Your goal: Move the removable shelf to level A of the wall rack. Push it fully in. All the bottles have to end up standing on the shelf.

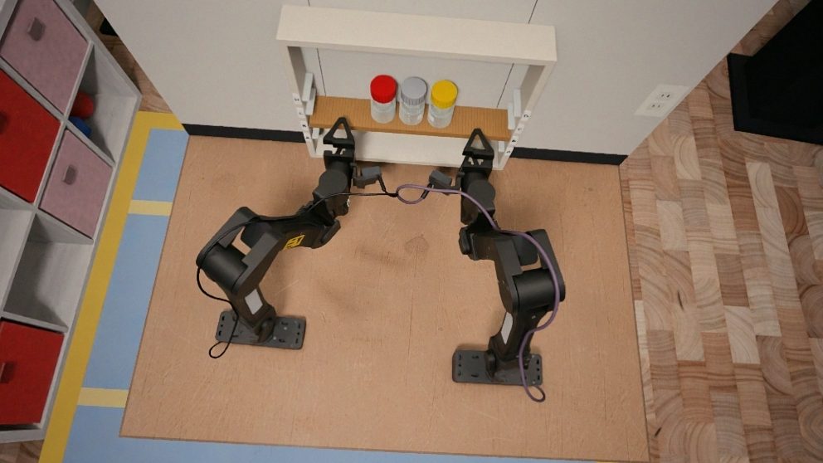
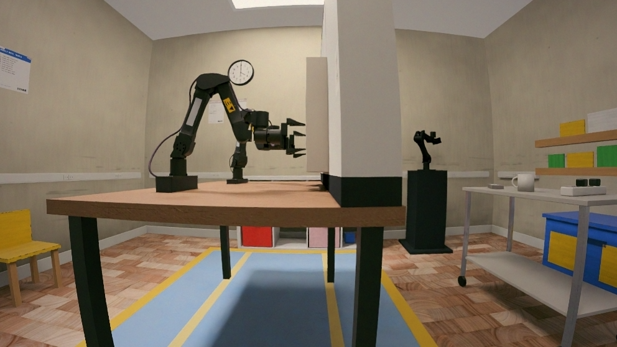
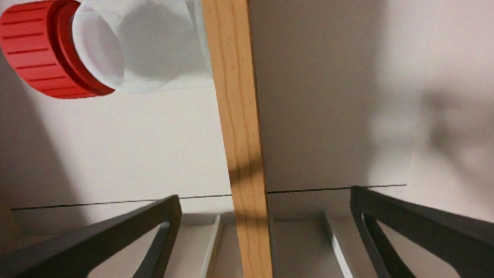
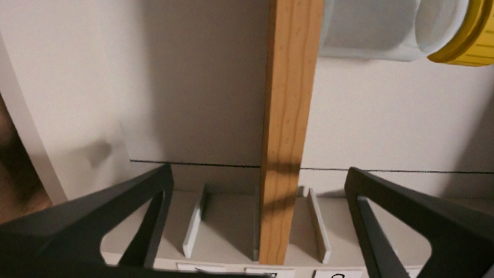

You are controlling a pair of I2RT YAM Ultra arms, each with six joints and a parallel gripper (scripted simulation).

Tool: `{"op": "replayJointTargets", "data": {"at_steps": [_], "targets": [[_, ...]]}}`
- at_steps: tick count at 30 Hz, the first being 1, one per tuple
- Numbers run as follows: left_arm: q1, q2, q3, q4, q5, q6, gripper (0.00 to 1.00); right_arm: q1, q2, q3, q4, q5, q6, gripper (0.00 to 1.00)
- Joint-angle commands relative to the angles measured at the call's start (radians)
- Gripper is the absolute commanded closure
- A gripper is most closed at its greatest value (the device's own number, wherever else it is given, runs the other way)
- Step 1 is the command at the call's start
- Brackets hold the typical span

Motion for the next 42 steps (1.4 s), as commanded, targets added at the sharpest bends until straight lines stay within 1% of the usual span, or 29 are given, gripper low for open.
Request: {"op": "replayJointTargets", "data": {"at_steps": [1,35,42], "targets": [[0.01,0.008,0.033,-0.01,0.017,-0.003,0.0,-0.011,0.002,0.038,-0.009,-0.013,0.003,0.0],[0.07,0.113,0.168,-0.041,0.077,-0.003,0.0,-0.038,0.105,0.2,-0.067,-0.04,0.003,0.0],[0.07,0.114,0.17,-0.041,0.077,-0.003,0.16,-0.038,0.106,0.201,-0.068,-0.04,0.003,0.16]]}}
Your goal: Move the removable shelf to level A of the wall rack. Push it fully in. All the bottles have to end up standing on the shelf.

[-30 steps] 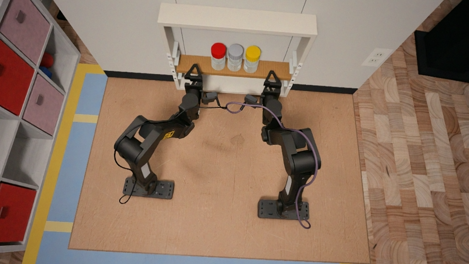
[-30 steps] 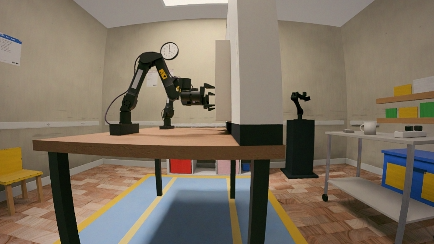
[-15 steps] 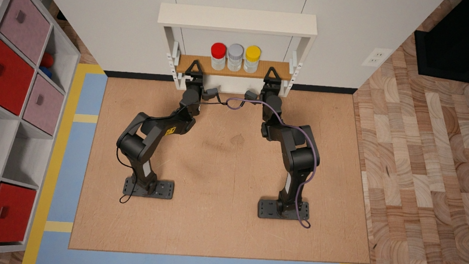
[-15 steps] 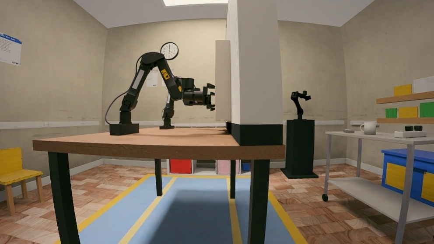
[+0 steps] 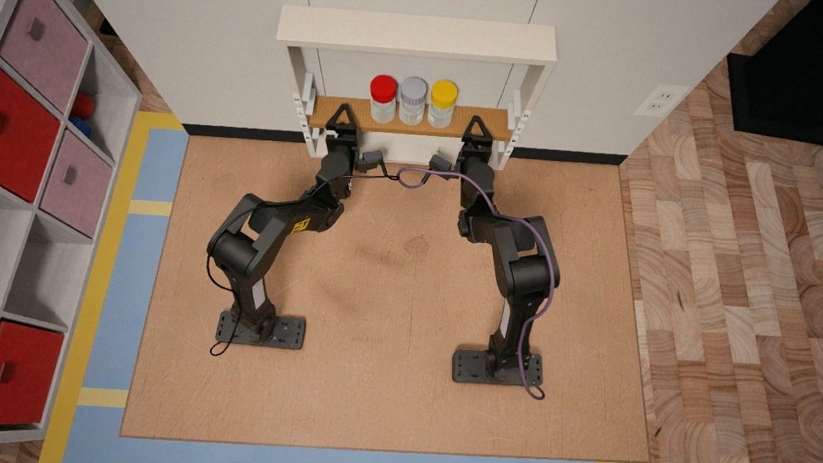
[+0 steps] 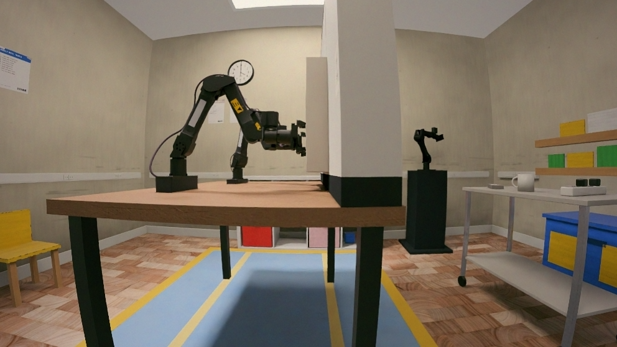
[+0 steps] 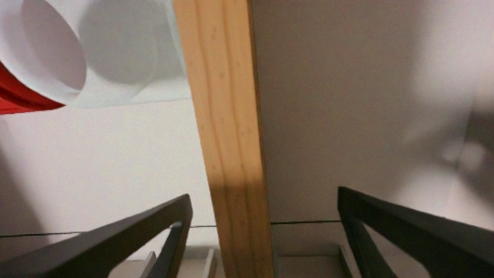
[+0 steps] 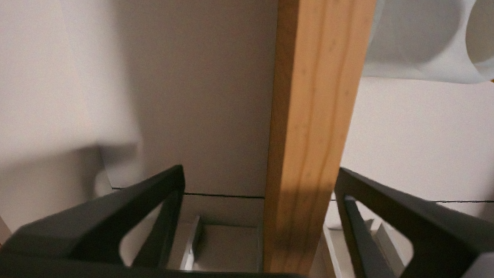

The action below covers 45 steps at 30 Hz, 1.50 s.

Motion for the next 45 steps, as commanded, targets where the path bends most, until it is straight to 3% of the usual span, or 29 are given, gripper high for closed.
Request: {"op": "replayJointTargets", "data": {"at_steps": [1,25,27,42,45], "targets": [[0.007,0.005,0.03,-0.018,0.01,-0.003,0.18,-0.01,-0.003,0.035,-0.004,-0.01,0.003,0.18],[0.007,0.005,0.03,-0.018,0.01,-0.003,0.67,-0.01,-0.002,0.036,-0.004,-0.01,0.003,0.67],[0.007,0.005,0.03,-0.018,0.01,-0.003,0.67,-0.01,-0.002,0.036,-0.004,-0.01,0.003,0.67],[0.007,0.005,0.03,-0.017,0.01,-0.003,1.0,-0.01,-0.001,0.036,-0.003,-0.01,0.003,1.0],[0.007,0.004,0.03,-0.018,0.01,-0.003,1.0,-0.01,-0.002,0.036,-0.004,-0.01,0.003,1.0]]}}
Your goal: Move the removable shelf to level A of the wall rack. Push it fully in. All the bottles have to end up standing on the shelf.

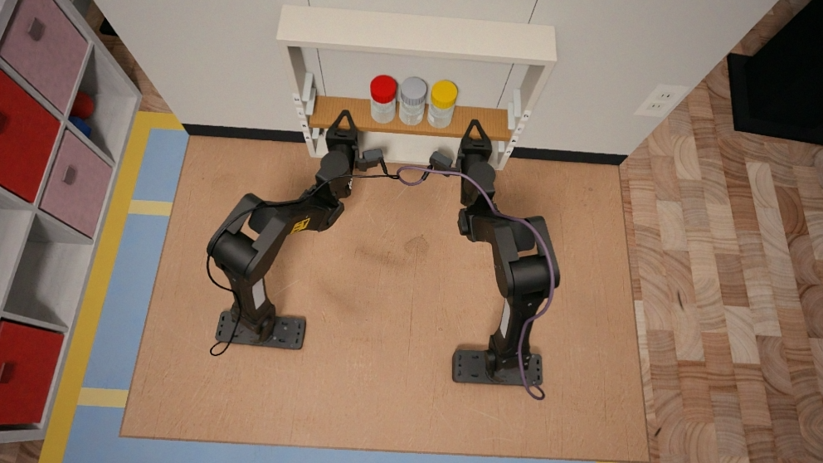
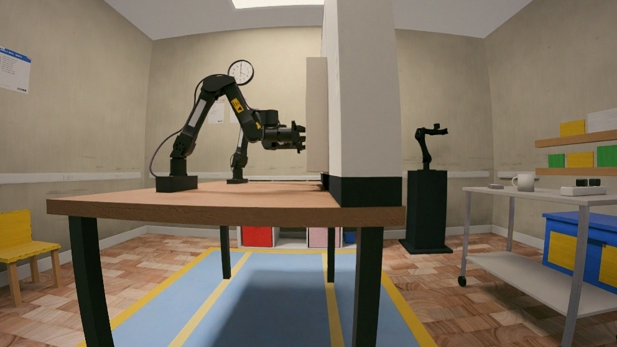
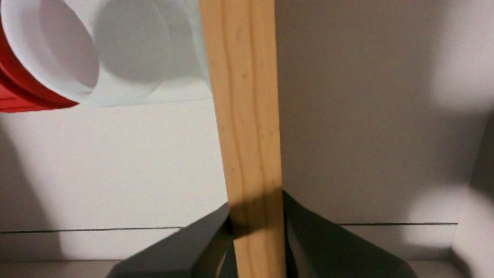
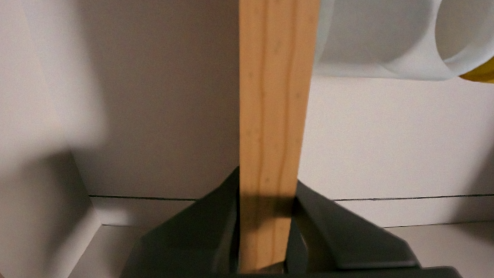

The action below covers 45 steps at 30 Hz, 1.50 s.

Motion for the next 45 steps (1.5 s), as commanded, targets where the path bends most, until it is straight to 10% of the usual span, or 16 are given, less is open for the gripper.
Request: {"op": "replayJointTargets", "data": {"at_steps": [1,45], "targets": [[0.007,0.004,0.023,-0.032,0.008,-0.003,1.0,-0.01,-0.002,0.022,-0.041,-0.009,0.006,1.0],[0.007,-0.054,0.055,-0.12,0.008,-0.002,1.0,-0.01,-0.065,0.043,-0.123,-0.009,0.005,1.0]]}}
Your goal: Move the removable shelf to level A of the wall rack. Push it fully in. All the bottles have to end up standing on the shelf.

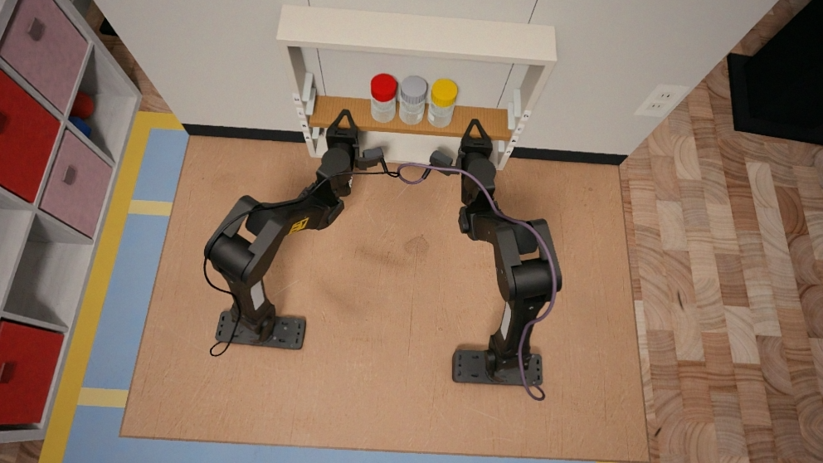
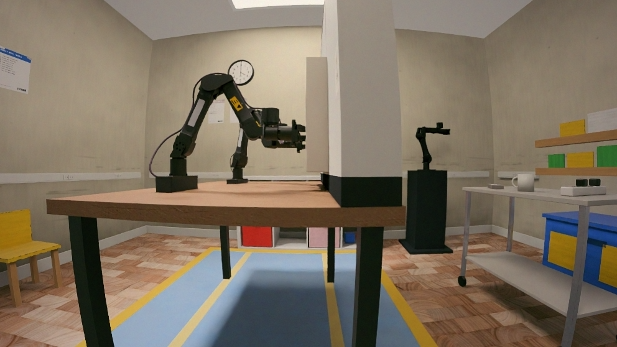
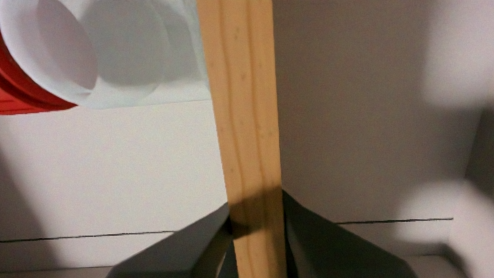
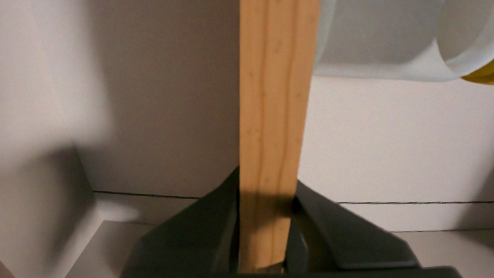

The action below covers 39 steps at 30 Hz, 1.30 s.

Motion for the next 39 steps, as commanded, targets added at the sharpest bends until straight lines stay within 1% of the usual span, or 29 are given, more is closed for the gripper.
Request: {"op": "replayJointTargets", "data": {"at_steps": [1,39], "targets": [[0.006,-0.031,0.038,-0.041,0.009,0.01,1.0,-0.009,-0.036,0.032,-0.044,-0.009,0.001,1.0],[0.006,-0.085,0.076,-0.135,0.007,0.009,1.0,-0.009,-0.095,0.059,-0.131,-0.008,0.001,1.0]]}}
